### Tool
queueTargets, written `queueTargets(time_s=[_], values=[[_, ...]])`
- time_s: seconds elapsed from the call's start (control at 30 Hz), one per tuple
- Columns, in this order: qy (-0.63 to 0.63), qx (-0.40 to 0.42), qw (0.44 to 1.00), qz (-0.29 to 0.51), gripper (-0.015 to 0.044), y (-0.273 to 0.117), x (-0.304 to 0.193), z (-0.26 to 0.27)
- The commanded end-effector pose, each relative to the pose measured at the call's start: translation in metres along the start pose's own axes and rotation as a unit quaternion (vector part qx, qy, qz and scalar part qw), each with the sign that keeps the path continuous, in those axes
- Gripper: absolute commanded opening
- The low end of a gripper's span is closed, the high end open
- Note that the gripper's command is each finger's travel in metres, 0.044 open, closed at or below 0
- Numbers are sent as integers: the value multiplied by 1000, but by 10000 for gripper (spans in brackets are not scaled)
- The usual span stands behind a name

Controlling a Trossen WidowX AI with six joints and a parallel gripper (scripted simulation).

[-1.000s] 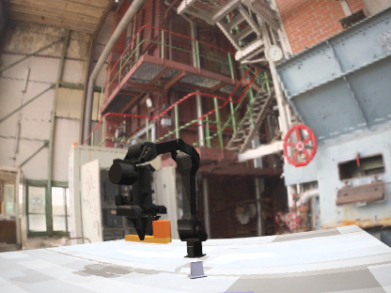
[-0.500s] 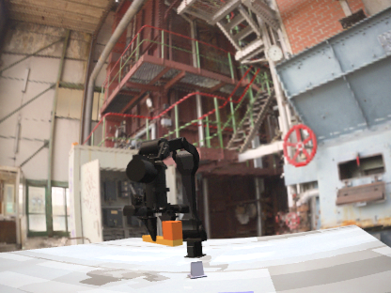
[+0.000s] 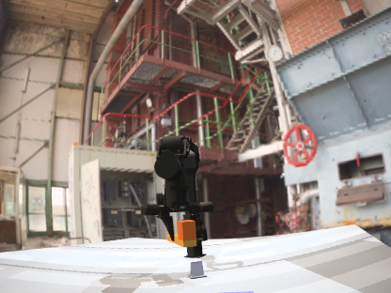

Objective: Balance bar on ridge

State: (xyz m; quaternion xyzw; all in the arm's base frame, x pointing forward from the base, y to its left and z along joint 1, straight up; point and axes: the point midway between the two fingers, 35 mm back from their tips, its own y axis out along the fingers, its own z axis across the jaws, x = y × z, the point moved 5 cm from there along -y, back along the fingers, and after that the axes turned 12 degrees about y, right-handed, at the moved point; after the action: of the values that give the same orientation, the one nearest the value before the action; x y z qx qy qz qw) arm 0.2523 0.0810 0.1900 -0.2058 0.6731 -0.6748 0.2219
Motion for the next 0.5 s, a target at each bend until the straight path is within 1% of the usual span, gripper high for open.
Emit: queueTargets(time_s=[0.0, 0.17, 0.47], values=[[40, -2, 999, 0, 0, 0, -2, -13], [75, -2, 997, 0, 0, -1, -3, -28], [76, -3, 997, 0, 0, 8, -3, -31]])
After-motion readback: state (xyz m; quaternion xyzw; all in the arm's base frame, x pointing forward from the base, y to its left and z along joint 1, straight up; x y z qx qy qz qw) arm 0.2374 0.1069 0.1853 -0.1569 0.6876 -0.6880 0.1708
